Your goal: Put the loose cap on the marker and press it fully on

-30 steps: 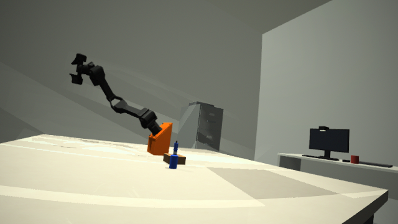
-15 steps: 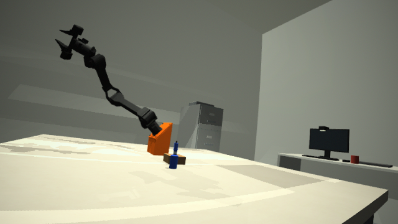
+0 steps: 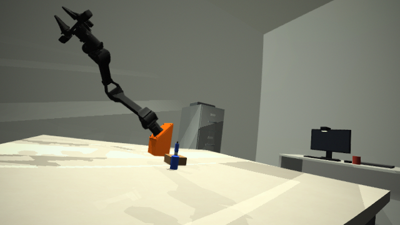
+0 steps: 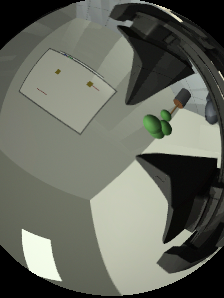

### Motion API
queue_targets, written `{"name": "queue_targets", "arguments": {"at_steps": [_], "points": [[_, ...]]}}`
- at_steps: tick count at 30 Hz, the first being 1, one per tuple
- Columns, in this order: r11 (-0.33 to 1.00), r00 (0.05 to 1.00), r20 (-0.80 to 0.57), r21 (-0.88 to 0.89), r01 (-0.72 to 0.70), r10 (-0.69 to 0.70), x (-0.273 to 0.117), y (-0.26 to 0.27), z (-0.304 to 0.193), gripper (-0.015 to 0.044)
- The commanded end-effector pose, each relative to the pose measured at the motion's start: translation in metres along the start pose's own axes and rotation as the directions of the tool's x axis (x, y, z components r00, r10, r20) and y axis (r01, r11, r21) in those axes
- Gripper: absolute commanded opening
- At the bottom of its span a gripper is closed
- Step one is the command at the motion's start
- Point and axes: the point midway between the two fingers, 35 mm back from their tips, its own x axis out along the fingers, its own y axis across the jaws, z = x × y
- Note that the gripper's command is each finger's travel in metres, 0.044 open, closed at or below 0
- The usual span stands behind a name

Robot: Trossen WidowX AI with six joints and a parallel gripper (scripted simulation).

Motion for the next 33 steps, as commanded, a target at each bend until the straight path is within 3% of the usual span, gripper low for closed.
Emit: {"name": "queue_targets", "arguments": {"at_steps": [1, 8, 15, 24, 33], "points": [[0.993, 0.991, -0.102, -0.068, -0.095, 0.087, -0.002, 0.037, -0.039, 0.0249], [0.957, 0.907, -0.351, -0.086, -0.277, 0.231, -0.022, 0.104, -0.129, 0.0249], [0.891, 0.742, -0.585, -0.07, -0.449, 0.328, -0.062, 0.161, -0.212, 0.0249], [0.732, 0.379, -0.85, 0.01, -0.681, 0.365, -0.159, 0.224, -0.314, 0.0249], [0.497, -0.043, -0.974, 0.15, -0.854, 0.221, -0.289, 0.248, -0.388, 0.0249]]}}
